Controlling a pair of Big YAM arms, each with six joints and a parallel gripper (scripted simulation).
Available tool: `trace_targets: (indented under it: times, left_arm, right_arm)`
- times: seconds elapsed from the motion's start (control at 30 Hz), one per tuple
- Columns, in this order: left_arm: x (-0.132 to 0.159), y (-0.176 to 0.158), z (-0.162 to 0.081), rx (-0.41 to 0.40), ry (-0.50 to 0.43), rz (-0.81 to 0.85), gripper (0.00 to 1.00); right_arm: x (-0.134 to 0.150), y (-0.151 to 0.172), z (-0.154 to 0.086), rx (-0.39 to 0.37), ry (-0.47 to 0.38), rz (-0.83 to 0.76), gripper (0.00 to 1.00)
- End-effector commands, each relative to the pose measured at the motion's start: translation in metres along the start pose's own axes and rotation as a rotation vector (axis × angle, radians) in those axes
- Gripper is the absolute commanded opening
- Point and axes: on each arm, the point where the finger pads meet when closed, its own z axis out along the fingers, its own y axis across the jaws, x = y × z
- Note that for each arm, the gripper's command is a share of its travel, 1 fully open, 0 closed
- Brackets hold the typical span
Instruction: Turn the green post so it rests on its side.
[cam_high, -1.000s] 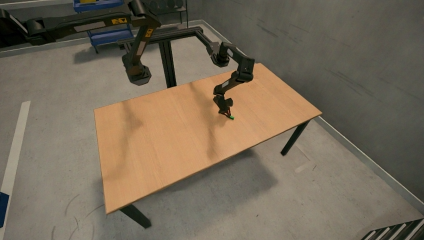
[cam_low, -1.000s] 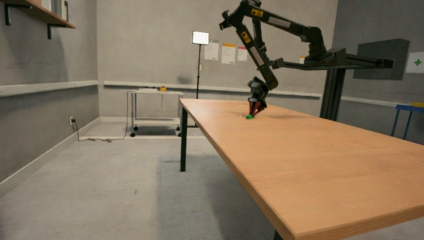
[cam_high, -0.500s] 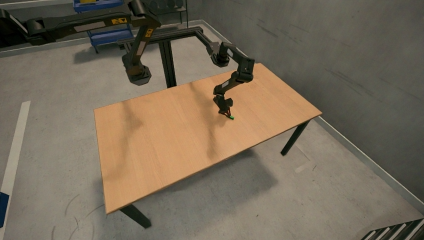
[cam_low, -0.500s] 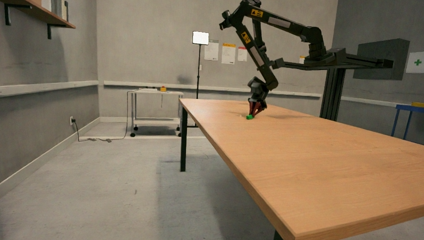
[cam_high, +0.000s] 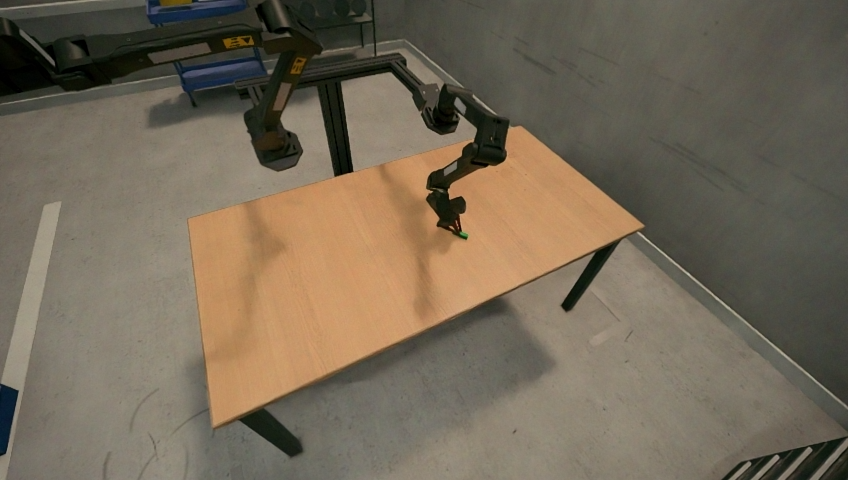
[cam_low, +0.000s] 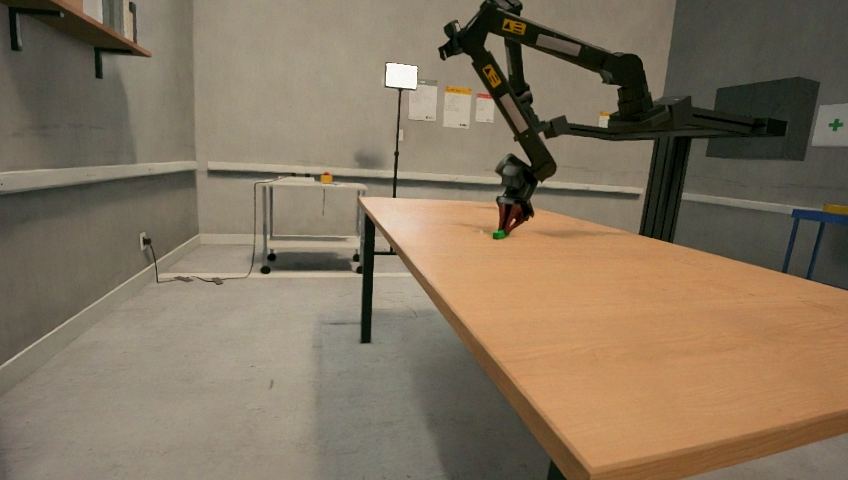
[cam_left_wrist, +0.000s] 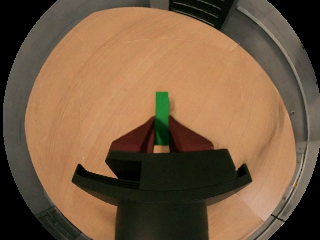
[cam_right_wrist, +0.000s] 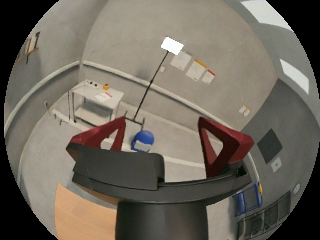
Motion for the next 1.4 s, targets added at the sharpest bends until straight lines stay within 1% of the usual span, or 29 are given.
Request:
trace_targets:
  times: [0.0,0.27,0.3,1.37]
  left_arm:
    - [-0.0061,-0.0005,0.0028,0.003,-0.014,-0.013,0.13]
    - [-0.0061,-0.0005,0.0028,0.003,-0.014,-0.012,0.13]
    - [-0.0061,-0.0005,0.0028,0.003,-0.014,-0.012,1.0]
    - [-0.0061,-0.0005,0.0028,0.003,-0.014,-0.013,1.0]
  right_arm:
    - [-0.0391,-0.0035,-0.0041,0.005,-0.058,-0.015,1.0]
    - [-0.0391,-0.0035,-0.0041,0.005,-0.058,-0.015,1.0]
    - [-0.0391,-0.0035,-0.0041,0.005,-0.058,-0.015,1.0]
    - [-0.0391,-0.0035,-0.0041,0.005,-0.058,-0.015,1.0]
